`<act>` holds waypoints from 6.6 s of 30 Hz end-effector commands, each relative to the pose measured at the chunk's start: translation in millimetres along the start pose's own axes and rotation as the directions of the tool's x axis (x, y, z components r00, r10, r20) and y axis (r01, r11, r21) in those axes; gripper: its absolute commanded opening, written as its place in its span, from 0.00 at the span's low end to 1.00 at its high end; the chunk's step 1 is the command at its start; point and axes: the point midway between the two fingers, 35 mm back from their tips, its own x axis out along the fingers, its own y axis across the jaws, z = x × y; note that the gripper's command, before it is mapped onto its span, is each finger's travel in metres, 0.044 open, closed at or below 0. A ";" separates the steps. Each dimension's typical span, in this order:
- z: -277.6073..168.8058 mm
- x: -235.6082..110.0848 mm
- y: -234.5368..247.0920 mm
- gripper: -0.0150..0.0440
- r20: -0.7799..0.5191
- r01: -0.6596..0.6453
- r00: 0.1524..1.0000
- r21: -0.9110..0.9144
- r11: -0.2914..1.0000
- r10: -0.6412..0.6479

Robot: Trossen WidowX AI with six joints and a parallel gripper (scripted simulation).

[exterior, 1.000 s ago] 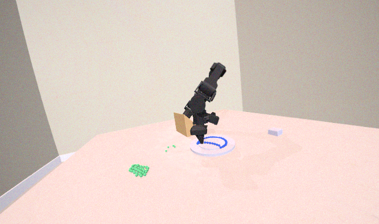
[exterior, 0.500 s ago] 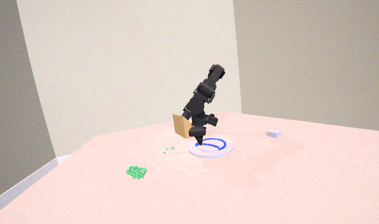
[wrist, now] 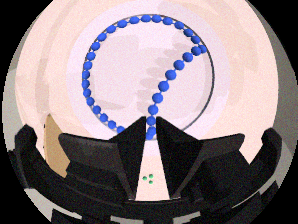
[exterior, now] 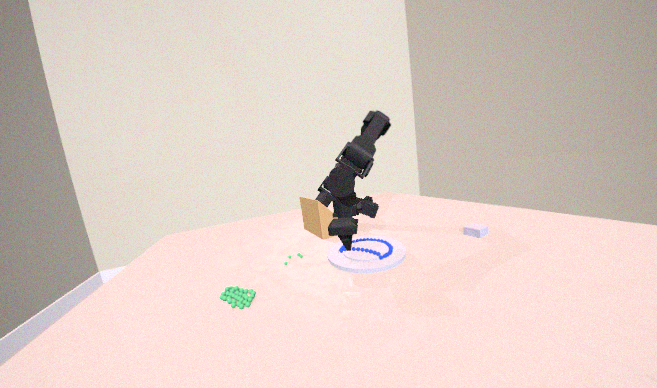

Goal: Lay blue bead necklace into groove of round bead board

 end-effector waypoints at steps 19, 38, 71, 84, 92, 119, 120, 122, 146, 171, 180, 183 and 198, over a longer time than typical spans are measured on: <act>-4.8 -6.2 -6.0 0.25 0.004 0.001 1.000 0.004 1.000 -0.001; -17.9 -1.8 -22.6 0.30 0.004 0.003 1.000 0.000 1.000 -0.003; -18.0 -6.2 -21.3 1.00 0.004 0.002 1.000 0.004 1.000 -0.002; -8.6 -10.1 -25.8 0.87 0.004 0.002 1.000 0.009 1.000 -0.002; 48.1 -30.8 -42.7 0.51 0.005 0.003 1.000 0.036 0.999 -0.003; 74.5 -12.4 -46.1 0.46 0.006 0.004 1.000 0.045 0.999 -0.004; 74.5 -10.8 -46.0 0.46 0.006 0.003 1.000 0.045 0.999 -0.004; 74.6 -7.7 -45.9 0.46 0.007 0.003 1.000 0.046 0.999 -0.003; 74.9 -1.2 -45.5 0.25 0.003 0.002 1.000 0.042 0.999 -0.002; 74.9 -1.2 -45.5 0.25 0.003 0.002 1.000 0.042 0.999 -0.002; 74.7 -4.7 -45.3 0.25 0.006 0.001 1.000 0.046 0.999 -0.002; 74.6 -6.4 -45.2 0.25 0.008 0.001 1.000 0.047 0.999 -0.001; 76.9 0.5 -51.0 0.25 0.008 0.001 1.000 0.047 0.999 -0.001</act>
